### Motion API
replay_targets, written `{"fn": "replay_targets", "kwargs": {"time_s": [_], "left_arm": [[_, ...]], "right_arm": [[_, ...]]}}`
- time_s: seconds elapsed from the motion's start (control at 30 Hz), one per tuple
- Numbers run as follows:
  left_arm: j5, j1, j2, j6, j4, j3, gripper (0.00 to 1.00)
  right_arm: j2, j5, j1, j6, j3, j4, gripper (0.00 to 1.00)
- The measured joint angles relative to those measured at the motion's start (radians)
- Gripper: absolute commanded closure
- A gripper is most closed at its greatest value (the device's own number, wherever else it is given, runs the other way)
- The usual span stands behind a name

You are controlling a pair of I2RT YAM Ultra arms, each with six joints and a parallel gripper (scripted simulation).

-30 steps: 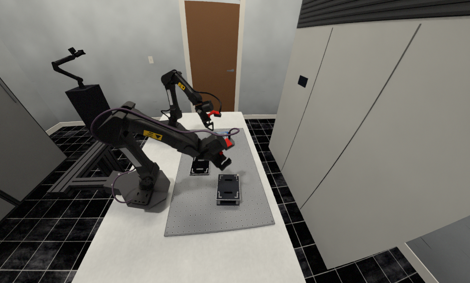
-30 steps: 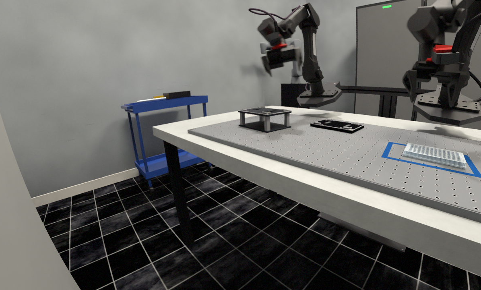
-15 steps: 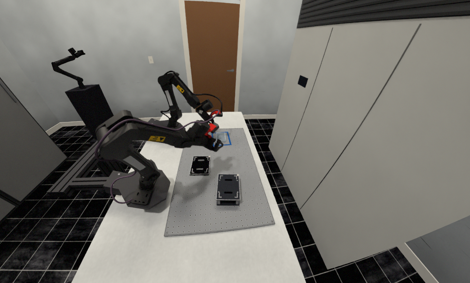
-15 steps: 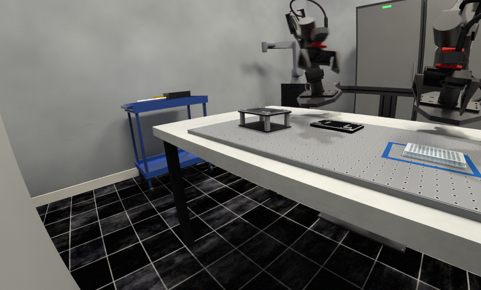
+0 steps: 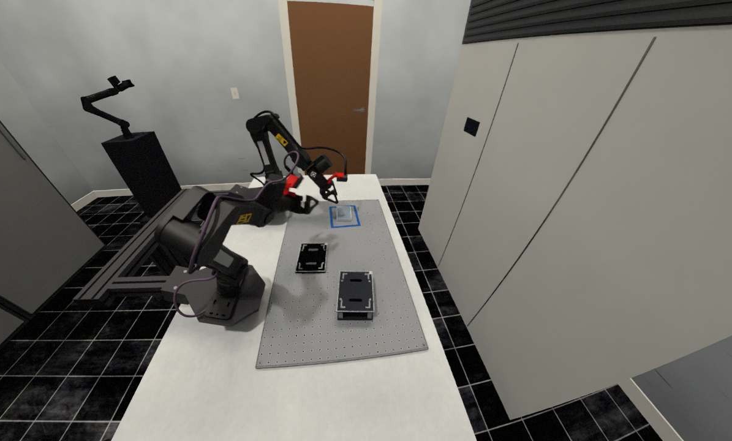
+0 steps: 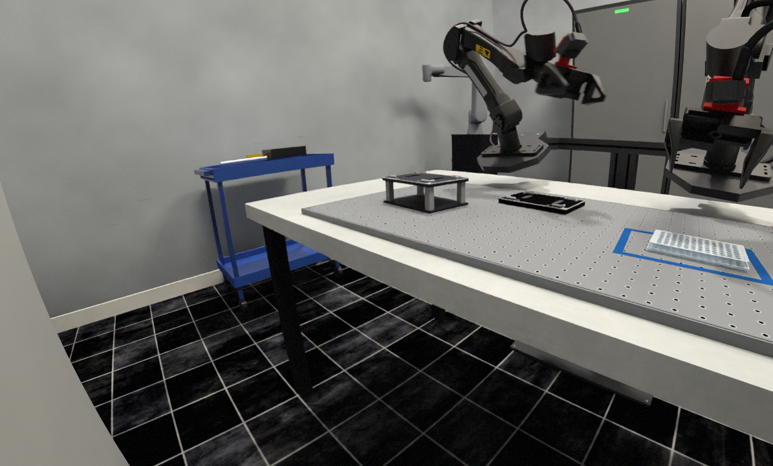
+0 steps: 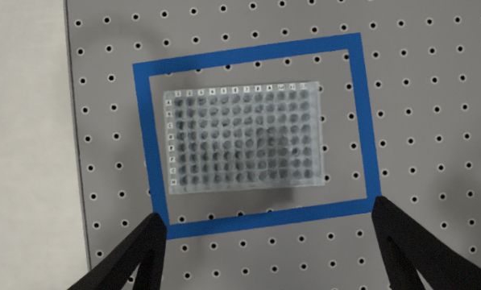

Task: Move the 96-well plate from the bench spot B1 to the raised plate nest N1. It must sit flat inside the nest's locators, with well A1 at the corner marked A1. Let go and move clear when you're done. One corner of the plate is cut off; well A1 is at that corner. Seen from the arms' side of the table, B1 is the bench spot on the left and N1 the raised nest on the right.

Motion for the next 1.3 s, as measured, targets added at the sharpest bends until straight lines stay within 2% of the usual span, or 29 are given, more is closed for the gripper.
{"fn": "replay_targets", "kwargs": {"time_s": [0.13, 0.27, 1.3], "left_arm": [[0.004, 0.0, 0.0, 0.002, 0.005, 0.0, 0.0], [0.006, 0.0, 0.0, 0.002, 0.007, 0.0, 0.0], [0.007, 0.0, 0.0, 0.002, 0.008, 0.0, 0.0]], "right_arm": [[0.0, 0.071, 0.125, -0.009, -0.04, 0.067, 0.0], [0.0, 0.112, 0.166, -0.02, -0.055, 0.11, 0.0], [0.0, 0.148, 0.169, -0.032, -0.057, 0.156, 0.0]]}}
